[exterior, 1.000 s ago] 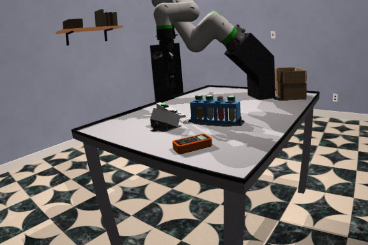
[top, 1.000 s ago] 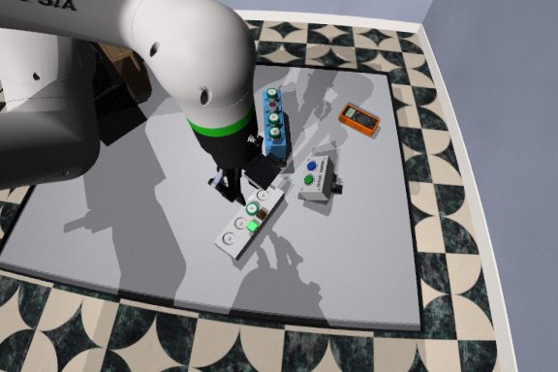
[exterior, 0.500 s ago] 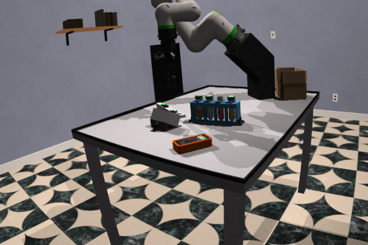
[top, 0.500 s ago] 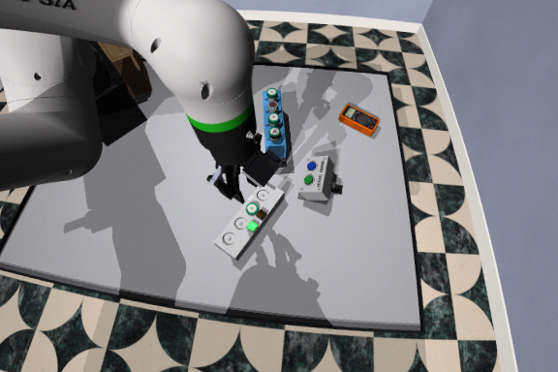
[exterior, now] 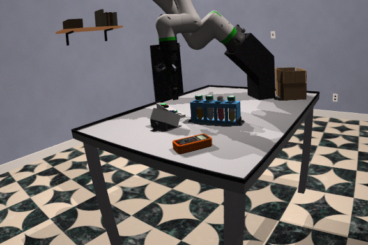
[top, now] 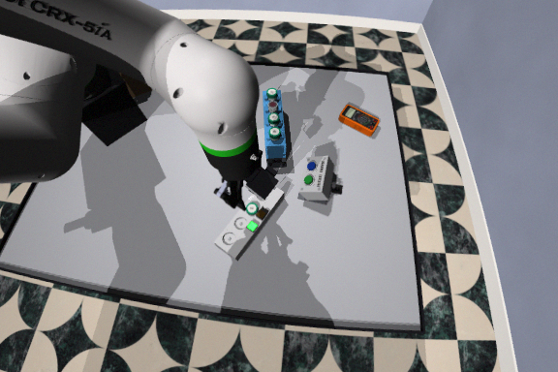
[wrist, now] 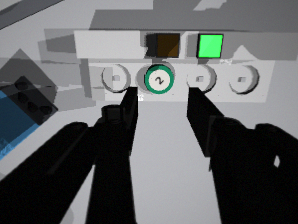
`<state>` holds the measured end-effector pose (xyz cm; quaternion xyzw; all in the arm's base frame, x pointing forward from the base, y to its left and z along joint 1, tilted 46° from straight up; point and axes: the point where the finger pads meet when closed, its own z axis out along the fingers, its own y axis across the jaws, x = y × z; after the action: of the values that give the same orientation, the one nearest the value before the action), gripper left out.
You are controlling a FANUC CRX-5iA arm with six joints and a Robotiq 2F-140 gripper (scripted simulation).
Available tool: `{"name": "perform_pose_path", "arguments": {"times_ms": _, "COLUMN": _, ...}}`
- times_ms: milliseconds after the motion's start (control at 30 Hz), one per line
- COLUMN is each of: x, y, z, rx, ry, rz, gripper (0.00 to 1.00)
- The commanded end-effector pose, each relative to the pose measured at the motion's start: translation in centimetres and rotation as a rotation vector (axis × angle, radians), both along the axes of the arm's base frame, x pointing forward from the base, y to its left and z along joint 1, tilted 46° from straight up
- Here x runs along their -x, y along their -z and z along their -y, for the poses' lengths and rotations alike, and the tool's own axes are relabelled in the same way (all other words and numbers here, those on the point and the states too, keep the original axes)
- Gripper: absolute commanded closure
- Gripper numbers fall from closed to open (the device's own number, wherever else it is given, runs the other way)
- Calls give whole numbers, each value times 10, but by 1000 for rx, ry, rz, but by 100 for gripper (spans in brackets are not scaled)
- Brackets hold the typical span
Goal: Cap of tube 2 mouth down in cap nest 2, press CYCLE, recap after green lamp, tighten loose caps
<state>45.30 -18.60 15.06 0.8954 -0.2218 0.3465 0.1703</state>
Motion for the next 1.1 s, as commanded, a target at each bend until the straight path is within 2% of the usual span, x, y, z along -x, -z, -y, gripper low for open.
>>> {"name": "perform_pose_path", "arguments": {"times_ms": 0, "x": -16, "y": 11, "z": 11, "rx": 7, "ry": -2, "rz": 14, "gripper": 64}}
{"name": "perform_pose_path", "arguments": {"times_ms": 233, "x": -37, "y": 34, "z": 27, "rx": 7, "ry": -2, "rz": 14, "gripper": 64}}
{"name": "perform_pose_path", "arguments": {"times_ms": 1067, "x": -39, "y": 39, "z": 30, "rx": 7, "ry": -2, "rz": 14, "gripper": 64}}
